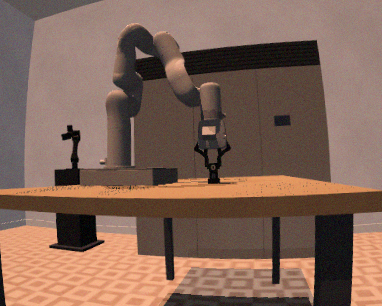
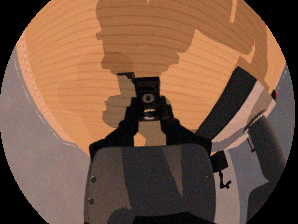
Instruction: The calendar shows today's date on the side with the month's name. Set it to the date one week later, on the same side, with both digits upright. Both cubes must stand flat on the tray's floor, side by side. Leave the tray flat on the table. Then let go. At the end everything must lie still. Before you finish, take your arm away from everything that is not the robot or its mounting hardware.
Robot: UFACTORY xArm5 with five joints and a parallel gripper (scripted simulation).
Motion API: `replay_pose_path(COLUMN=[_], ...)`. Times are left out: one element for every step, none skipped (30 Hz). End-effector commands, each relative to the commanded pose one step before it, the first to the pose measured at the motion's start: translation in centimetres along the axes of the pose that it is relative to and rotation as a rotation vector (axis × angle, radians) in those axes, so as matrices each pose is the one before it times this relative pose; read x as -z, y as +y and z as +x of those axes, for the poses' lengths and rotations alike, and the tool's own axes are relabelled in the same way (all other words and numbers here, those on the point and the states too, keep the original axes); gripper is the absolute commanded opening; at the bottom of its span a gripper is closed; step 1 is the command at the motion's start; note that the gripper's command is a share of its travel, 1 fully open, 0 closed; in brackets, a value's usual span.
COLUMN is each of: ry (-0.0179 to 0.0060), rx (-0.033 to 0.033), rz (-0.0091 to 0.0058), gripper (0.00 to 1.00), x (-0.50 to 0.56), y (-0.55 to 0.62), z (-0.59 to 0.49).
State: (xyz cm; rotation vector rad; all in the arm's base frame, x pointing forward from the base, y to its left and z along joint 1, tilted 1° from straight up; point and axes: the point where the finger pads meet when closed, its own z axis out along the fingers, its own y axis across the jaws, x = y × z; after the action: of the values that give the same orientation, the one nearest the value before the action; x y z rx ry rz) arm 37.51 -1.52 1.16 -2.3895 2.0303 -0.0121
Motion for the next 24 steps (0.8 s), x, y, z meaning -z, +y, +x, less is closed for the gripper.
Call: replay_pose_path(ry=[0.00051, 0.0, 0.0, 0.0, 0.0, 0.0, 0.0, 0.0, 0.0, 0.0, 0.0, 0.0, 0.0, 0.0, 0.0, 0.0, 0.0, 0.0, 0.0, 0.0, 0.0, 0.0, 0.0, 0.0], rx=[0.00003, 0.0, 0.0, 0.0, 0.0, 0.0, 0.0, 0.0, 0.0, 0.0, 0.0, 0.0, 0.0, 0.0, 0.0, 0.0, 0.0, 0.0, 0.0, -0.00026, -0.00175, 0.0, 0.0, -0.00451], rz=[0.00259, 0.0, 0.0, 0.0, 0.0, 0.0, 0.0, 0.0, 0.0, 0.0, 0.0, 0.0, 0.0, 0.0, 0.0, 0.0, 0.0, 0.0, 0.0, 0.0, 0.0, 0.0, 0.0, 0.0], gripper=[0.27, 0.27, 0.27, 0.27, 0.27, 0.27, 0.27, 0.27, 0.27, 0.27, 0.27, 0.27, 0.27, 0.27, 0.27, 0.27, 0.27, 0.27, 0.27, 0.27, 0.27, 0.27, 0.27, 0.27], x=[3.505, 0.712, 0.651, 0.573, 0.0, 0.0, 0.485, 0.387, 0.289, 0.194, 0.109, 0.044, 0.007, 0.0, 0.0, 0.0, 0.0, 0.0, 0.0, 0.0, 0.001, 0.0, 0.0, 0.002], y=[-0.09, -0.002, -0.001, -0.005, 0.0, 0.0, 0.001, -0.005, -0.001, 0.001, 0.001, 0.0, 0.0, 0.0, 0.0, 0.0, 0.0, 0.0, 0.0, -0.002, -0.012, 0.0, 0.0, -0.031], z=[-0.02, -0.008, -0.007, -0.006, 0.0, 0.0, -0.006, -0.003, -0.003, -0.002, -0.001, -0.001, 0.0, 0.0, 0.0, 0.0, 0.0, 0.0, 0.0, 0.0, 0.001, 0.0, 0.0, 0.003])
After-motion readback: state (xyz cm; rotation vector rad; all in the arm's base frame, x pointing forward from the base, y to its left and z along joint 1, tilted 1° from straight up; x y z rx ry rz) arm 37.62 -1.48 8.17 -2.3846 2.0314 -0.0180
